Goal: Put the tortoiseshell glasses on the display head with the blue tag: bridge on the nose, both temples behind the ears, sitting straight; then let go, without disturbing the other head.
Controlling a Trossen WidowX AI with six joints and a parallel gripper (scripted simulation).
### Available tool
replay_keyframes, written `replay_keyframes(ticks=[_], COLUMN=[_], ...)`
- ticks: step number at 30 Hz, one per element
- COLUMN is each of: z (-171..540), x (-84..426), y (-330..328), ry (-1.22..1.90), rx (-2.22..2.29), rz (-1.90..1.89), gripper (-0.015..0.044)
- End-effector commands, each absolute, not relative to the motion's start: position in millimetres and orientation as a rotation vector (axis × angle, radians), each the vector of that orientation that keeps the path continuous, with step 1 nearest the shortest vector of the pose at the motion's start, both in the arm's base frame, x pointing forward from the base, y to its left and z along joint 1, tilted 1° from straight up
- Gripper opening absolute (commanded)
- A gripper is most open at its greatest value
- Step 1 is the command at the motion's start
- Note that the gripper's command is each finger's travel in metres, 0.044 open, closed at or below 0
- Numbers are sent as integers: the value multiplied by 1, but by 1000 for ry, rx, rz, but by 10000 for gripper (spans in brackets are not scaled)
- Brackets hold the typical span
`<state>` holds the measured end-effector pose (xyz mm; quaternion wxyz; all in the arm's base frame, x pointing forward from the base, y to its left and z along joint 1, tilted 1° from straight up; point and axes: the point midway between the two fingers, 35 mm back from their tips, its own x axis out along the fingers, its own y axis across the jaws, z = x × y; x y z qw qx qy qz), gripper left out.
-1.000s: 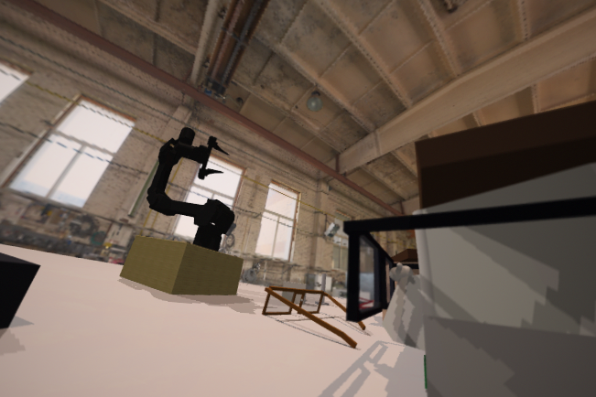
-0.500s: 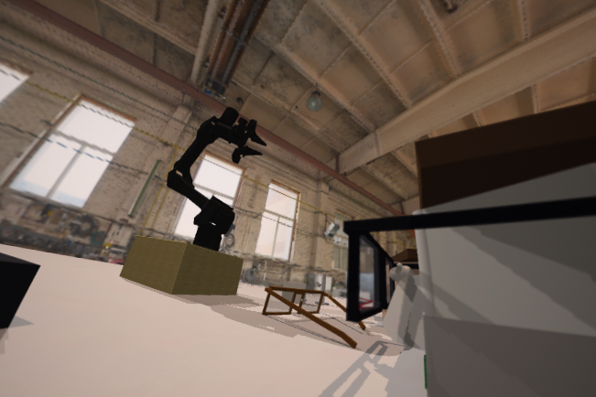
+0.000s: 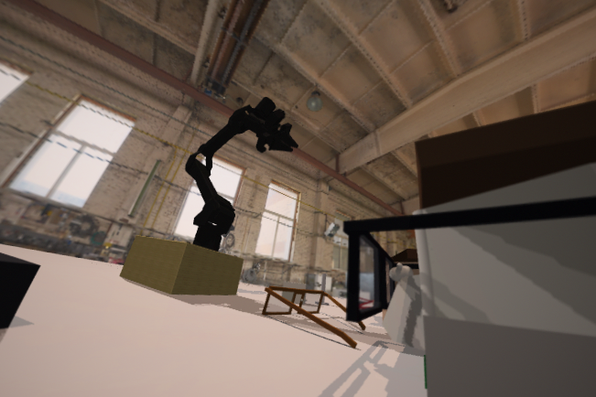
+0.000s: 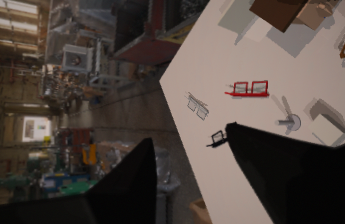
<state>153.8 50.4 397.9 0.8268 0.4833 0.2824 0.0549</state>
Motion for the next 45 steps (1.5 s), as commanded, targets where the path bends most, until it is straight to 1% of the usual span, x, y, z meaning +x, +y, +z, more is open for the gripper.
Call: replay_keyframes(ticks=[1,11,21,30,39,45], z=[359,288,201,118,38,29], x=[208,266,296,298,278,275], y=[24,-18,-57,-83,-102,-103], ry=[674,835,1046,1234,1380,1392], rx=[739,310,-113,-475,-791,-823], rz=[55,47,158,382,724,771], gripper=[200,200,200,200,200,200])
